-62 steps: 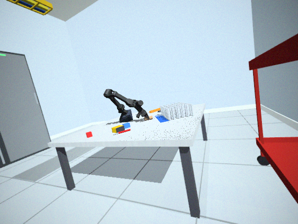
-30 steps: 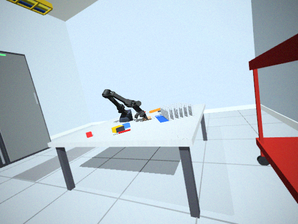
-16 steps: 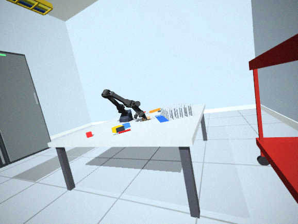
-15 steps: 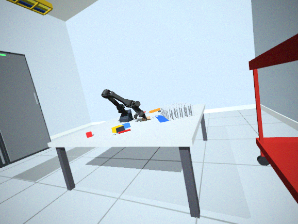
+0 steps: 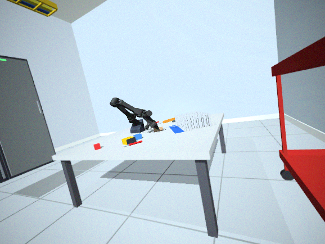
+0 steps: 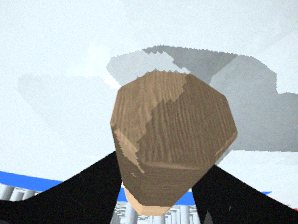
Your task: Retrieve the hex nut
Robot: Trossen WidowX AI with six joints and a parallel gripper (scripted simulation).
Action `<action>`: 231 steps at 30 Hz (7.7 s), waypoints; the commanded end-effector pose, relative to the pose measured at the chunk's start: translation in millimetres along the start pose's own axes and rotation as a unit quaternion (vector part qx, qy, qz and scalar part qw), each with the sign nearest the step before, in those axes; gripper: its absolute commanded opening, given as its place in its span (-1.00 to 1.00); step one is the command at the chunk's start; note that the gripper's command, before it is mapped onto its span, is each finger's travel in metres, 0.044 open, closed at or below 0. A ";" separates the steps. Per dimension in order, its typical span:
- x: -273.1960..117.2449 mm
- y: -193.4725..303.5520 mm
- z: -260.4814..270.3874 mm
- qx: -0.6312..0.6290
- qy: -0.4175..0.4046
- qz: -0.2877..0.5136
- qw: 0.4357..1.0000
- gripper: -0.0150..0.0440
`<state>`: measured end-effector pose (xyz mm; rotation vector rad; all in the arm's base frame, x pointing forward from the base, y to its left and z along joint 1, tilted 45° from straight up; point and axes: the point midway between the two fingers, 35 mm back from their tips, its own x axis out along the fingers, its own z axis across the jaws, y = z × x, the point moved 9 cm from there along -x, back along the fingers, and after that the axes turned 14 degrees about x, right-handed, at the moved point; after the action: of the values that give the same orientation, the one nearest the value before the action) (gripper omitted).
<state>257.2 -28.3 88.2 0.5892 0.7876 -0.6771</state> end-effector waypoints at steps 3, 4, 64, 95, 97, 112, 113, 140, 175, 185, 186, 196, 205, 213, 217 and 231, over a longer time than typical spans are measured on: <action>-2.6 -3.5 -0.2 -0.003 0.002 0.002 1.000 -0.49; -2.9 -3.9 0.0 -0.003 0.002 0.002 1.000 -0.49; -23.7 -8.5 4.4 0.000 0.001 0.002 1.000 -0.49; -70.9 -18.2 5.9 -0.001 0.009 -0.001 1.000 -0.49; -76.8 -11.6 5.8 0.000 0.010 -0.001 1.000 -0.49; -129.7 29.7 -0.6 0.003 0.009 -0.002 1.000 -0.49; -133.3 31.7 -1.2 0.003 0.009 -0.001 1.000 -0.49; -160.1 -1.5 56.8 0.194 -0.037 0.015 0.980 -0.49; -233.0 -92.1 114.5 0.472 -0.209 0.065 0.854 -0.49; -261.2 -112.3 114.2 0.522 -0.272 0.079 0.804 -0.49; -264.1 -114.0 113.7 0.526 -0.279 0.080 0.799 -0.49; -293.0 -127.2 106.3 0.560 -0.346 0.092 0.747 -0.49; -308.5 -131.3 99.9 0.572 -0.384 0.097 0.718 -0.49; -305.0 -132.7 102.4 0.572 -0.384 0.097 0.718 -0.49; -301.8 -134.0 104.5 0.572 -0.384 0.097 0.718 -0.49; -290.7 -139.0 111.4 0.572 -0.384 0.097 0.719 -0.49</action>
<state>49.9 -97.4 353.7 1.3495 -0.6108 -1.0813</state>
